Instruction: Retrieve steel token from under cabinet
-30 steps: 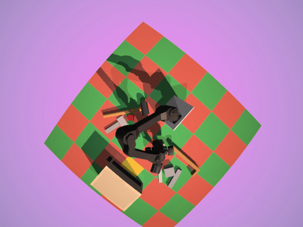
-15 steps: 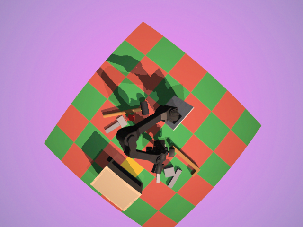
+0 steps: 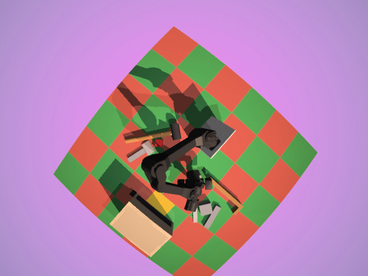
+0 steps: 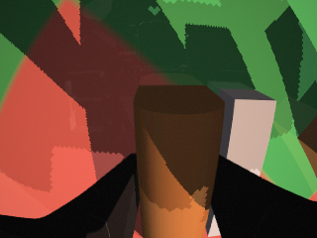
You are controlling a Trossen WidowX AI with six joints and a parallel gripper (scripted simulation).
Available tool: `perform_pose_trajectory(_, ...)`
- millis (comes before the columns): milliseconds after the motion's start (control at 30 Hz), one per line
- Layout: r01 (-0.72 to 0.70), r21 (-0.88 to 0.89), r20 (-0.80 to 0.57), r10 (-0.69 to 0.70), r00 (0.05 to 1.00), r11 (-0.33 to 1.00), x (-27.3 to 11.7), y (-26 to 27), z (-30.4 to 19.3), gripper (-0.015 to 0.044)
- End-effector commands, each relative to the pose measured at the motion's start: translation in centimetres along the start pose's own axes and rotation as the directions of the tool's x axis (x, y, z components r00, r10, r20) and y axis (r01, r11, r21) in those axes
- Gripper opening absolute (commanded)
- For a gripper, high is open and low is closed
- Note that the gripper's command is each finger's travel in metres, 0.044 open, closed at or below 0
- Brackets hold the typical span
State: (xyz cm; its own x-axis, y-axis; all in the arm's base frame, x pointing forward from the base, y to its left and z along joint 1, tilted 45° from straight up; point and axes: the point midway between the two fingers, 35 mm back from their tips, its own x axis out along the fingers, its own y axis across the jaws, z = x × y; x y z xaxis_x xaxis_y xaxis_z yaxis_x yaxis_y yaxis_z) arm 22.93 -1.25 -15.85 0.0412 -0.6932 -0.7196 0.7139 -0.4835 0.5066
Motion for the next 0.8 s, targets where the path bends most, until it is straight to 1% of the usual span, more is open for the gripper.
perform_pose_trajectory(0,0.001,-0.037,-0.014,-0.001,1.0,0.999,-0.2,0.0,-0.49,0.0)
perform_pose_trajectory(767,-0.002,-0.222,-0.014,-0.001,1.0,0.975,-0.2,-0.05,-0.52,0.0)
